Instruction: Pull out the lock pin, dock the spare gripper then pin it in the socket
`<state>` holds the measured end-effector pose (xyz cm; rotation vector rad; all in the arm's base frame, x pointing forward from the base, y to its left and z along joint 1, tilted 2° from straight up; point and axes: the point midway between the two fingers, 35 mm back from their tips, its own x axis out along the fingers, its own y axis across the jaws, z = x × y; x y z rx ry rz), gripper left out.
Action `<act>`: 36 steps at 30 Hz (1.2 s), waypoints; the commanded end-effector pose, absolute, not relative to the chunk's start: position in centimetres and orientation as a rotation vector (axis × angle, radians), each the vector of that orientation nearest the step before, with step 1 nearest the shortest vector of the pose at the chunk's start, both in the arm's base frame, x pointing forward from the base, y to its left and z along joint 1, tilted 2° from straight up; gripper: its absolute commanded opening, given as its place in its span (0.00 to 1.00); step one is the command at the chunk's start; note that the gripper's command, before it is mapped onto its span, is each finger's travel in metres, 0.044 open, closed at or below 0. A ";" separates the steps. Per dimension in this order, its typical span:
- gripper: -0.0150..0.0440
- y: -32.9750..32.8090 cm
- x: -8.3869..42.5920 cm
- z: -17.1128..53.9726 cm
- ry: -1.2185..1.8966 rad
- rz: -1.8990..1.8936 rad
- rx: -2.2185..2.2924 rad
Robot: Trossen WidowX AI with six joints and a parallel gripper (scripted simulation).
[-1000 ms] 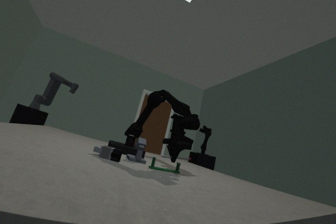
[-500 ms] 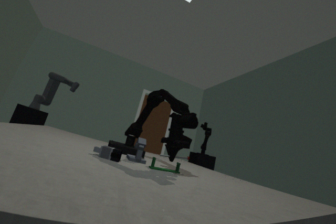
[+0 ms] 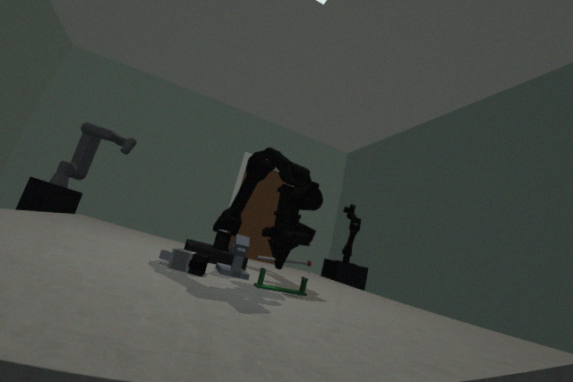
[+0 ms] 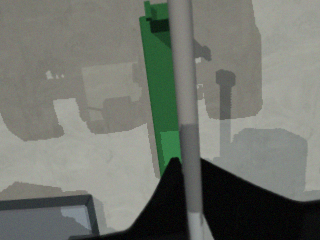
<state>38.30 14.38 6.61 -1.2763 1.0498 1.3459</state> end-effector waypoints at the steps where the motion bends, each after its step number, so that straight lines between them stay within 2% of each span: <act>1: 0.25 14.1 38.3 6.9 1.041 1.350 -1.281; 36: 0.25 14.1 38.5 2.9 1.042 1.348 -1.284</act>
